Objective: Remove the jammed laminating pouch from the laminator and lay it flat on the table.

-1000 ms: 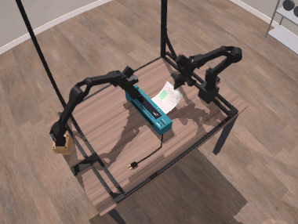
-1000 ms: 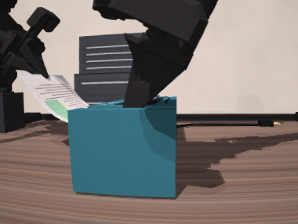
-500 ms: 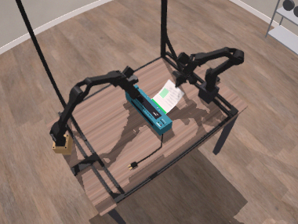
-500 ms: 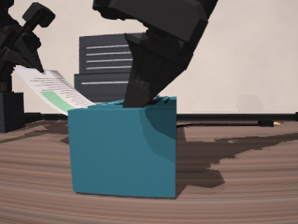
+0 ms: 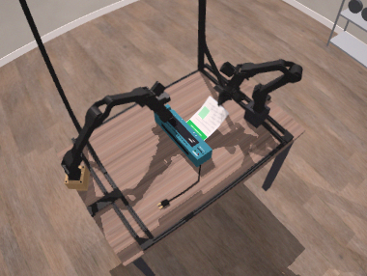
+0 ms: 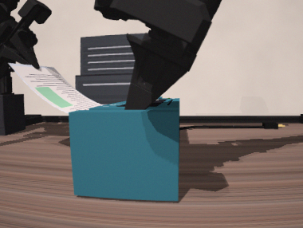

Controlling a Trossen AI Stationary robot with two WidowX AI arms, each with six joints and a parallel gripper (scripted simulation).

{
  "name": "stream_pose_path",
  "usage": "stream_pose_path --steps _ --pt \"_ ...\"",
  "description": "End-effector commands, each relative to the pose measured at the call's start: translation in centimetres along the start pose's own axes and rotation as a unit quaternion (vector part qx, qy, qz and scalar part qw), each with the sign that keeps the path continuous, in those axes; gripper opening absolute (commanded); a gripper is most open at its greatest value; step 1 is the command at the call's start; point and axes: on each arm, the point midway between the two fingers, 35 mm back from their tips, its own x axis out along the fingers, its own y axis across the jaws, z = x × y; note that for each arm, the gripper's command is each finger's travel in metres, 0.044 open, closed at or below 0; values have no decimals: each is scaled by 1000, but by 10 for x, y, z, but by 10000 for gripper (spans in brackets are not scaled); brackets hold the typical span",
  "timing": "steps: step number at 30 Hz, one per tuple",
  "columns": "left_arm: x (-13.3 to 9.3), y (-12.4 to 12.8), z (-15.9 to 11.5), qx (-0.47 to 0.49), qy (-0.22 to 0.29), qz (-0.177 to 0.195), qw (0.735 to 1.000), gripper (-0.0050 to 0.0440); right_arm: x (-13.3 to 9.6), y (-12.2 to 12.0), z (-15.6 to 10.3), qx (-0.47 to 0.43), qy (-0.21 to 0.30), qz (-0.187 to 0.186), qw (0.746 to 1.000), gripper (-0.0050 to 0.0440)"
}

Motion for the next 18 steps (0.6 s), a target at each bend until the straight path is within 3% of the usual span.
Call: stream_pose_path --steps 1,13,16,18 --pt "-18 -9 -5 -10 9 -12 1000 -50 0 1 -1 -1 4 1 1000 -50" --pt "-18 -9 -5 -10 9 -12 1000 -50 0 1 -1 -1 4 1 1000 -50" --pt "-38 -9 -4 -10 9 -12 1000 -50 0 1 -1 -1 4 1 1000 -50" --pt "-38 -9 -4 -10 9 -12 1000 -50 0 1 -1 -1 4 1 1000 -50"
